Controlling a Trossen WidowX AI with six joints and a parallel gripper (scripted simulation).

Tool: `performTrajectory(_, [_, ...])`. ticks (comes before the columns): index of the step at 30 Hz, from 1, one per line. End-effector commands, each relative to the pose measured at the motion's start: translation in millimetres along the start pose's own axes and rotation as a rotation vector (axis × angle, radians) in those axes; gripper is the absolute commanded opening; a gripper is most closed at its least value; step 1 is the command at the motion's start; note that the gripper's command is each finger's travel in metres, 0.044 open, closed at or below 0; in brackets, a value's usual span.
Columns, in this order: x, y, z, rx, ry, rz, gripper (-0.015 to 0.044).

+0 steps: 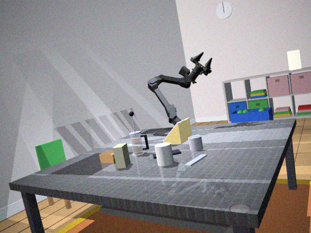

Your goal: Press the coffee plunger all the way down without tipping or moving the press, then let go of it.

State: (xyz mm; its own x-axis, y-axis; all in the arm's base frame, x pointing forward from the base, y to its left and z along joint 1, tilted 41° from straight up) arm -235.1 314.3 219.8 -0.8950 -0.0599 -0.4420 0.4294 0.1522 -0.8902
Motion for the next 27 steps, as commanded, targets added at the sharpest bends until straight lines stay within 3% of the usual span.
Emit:
performTrajectory(1, [-39.3,19.3,-16.6,0.12,0.112,-0.105,0.044])
performTrajectory(7, [-109.3,58.3,-31.5,0.317,0.376,-0.326,0.044])
performTrajectory(14, [-189.2,96.1,-21.6,0.443,0.736,-0.548,0.044])
performTrajectory(20, [-252.4,119.6,5.5,0.471,1.071,-0.693,0.044])
performTrajectory(27, [-320.6,135.9,58.5,0.385,1.502,-0.824,0.044])
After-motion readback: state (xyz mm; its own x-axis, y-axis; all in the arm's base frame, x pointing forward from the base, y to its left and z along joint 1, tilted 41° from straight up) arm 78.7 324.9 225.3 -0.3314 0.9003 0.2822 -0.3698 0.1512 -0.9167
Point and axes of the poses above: the point midway between the two fingers, 35 mm back from their tips, its own z axis back along the fingers, its own y axis across the jaws, x = y × z, the point moved 8 cm from there along z, back along the fingers, and after that the axes turned 5 degrees about z, right-handed, at the moved point
